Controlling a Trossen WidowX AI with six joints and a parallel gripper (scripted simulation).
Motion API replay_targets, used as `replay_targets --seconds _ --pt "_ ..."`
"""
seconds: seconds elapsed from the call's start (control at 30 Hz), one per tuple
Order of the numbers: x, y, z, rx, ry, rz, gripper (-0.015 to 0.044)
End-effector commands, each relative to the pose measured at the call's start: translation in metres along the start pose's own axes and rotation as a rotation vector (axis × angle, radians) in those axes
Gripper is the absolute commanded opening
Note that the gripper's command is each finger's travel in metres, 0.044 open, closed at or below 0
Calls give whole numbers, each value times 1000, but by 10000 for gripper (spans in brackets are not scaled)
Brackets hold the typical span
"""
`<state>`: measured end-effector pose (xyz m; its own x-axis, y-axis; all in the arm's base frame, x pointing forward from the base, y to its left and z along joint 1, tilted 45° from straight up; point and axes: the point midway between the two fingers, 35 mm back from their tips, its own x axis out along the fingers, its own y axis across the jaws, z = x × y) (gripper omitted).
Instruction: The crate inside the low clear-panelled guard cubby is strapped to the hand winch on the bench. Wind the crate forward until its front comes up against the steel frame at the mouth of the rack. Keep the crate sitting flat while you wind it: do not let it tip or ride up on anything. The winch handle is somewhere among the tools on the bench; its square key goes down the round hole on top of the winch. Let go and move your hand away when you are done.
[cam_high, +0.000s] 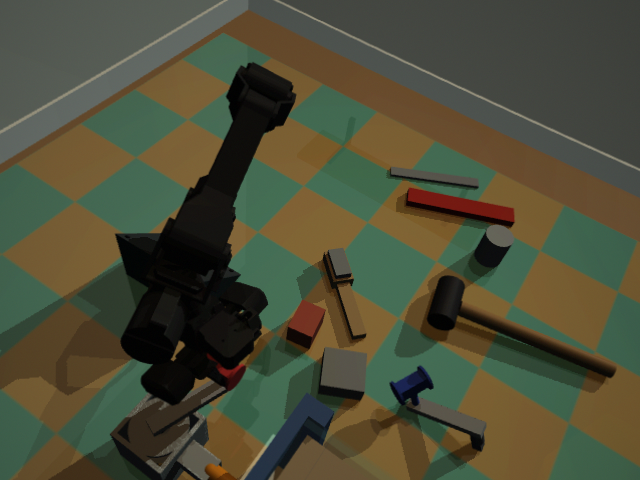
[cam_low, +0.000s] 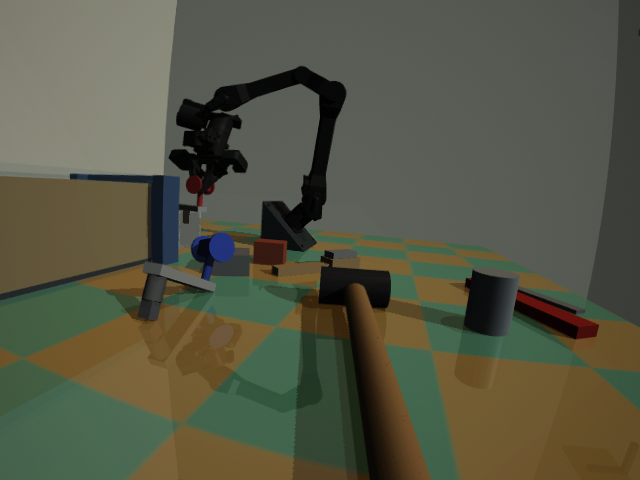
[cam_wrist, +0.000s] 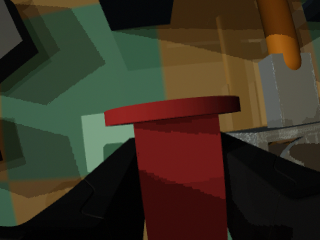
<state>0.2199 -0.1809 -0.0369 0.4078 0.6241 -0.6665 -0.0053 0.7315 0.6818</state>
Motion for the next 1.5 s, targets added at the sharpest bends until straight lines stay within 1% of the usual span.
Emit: replay_targets --seconds 0.0,1.47 --pt "-4 3 -15 26 20 2 0" --pt "-26 -2 -60 28 23 0 0"
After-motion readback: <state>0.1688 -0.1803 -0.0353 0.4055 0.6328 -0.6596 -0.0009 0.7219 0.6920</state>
